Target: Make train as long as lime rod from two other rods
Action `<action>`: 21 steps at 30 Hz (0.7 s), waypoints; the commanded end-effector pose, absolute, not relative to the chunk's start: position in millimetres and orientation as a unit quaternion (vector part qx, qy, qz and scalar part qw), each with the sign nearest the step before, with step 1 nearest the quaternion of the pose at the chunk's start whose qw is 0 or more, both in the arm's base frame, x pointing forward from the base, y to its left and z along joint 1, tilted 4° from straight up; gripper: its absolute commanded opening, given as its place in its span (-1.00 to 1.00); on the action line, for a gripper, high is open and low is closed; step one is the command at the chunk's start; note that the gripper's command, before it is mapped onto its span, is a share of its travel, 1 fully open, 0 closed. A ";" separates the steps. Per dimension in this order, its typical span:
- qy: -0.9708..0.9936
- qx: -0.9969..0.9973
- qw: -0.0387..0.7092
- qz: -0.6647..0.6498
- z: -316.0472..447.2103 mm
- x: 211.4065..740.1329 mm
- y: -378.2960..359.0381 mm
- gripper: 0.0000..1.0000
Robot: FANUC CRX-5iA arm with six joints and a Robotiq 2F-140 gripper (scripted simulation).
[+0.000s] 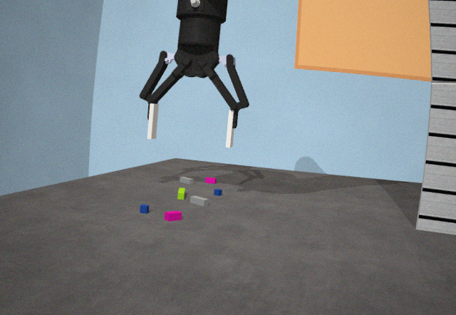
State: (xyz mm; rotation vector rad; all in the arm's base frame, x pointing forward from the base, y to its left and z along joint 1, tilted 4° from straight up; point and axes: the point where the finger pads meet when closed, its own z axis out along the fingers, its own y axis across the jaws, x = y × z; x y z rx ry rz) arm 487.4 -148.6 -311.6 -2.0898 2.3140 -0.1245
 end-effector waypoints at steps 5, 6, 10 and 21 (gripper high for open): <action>0.847 -0.530 0.018 -0.026 -309.3 481.4 -171.2 1.00; 0.859 -0.511 0.018 -0.025 -309.0 480.5 -174.0 1.00; 0.881 -0.473 0.019 -0.025 -308.5 478.7 -179.3 1.00; 0.968 -0.249 0.025 -0.019 -305.7 467.8 -207.9 1.00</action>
